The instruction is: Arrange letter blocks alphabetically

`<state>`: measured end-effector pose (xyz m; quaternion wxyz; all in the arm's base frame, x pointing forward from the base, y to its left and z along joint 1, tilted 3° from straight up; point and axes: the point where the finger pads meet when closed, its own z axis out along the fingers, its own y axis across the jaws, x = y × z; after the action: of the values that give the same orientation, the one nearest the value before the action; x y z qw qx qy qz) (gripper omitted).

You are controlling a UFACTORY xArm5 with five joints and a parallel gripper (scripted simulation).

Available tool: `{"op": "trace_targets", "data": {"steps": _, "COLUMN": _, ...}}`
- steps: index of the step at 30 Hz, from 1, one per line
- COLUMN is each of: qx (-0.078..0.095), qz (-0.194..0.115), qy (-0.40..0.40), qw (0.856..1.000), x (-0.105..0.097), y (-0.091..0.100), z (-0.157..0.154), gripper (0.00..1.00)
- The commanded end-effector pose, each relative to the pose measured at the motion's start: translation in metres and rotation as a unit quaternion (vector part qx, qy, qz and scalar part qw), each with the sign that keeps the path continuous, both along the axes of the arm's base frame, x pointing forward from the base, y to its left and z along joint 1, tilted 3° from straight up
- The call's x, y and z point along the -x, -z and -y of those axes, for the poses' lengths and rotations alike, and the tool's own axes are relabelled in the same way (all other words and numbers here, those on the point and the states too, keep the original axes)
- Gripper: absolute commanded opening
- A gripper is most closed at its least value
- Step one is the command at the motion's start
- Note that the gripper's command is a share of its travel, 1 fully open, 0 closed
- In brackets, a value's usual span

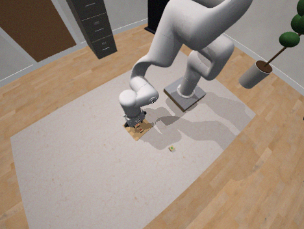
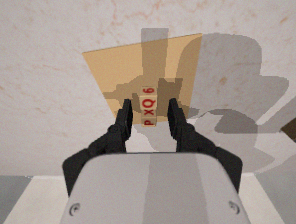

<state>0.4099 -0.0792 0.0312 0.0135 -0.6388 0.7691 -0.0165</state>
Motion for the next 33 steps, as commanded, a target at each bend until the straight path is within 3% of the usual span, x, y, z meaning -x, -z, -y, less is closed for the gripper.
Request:
{"op": "trace_targets", "data": {"steps": 1, "qx": 0.0, "qz": 0.002, "qy": 0.0, "qw": 1.0, "x": -0.001, "y": -0.001, "z": 0.0, "gripper": 0.55}}
{"op": "trace_targets", "data": {"steps": 16, "qx": 0.0, "qz": 0.002, "qy": 0.0, "qw": 1.0, "x": -0.001, "y": 0.001, "z": 0.0, "gripper": 0.55}}
{"op": "trace_targets", "data": {"steps": 33, "qx": 0.0, "qz": 0.002, "qy": 0.0, "qw": 1.0, "x": -0.002, "y": 0.024, "z": 0.001, "gripper": 0.55}}
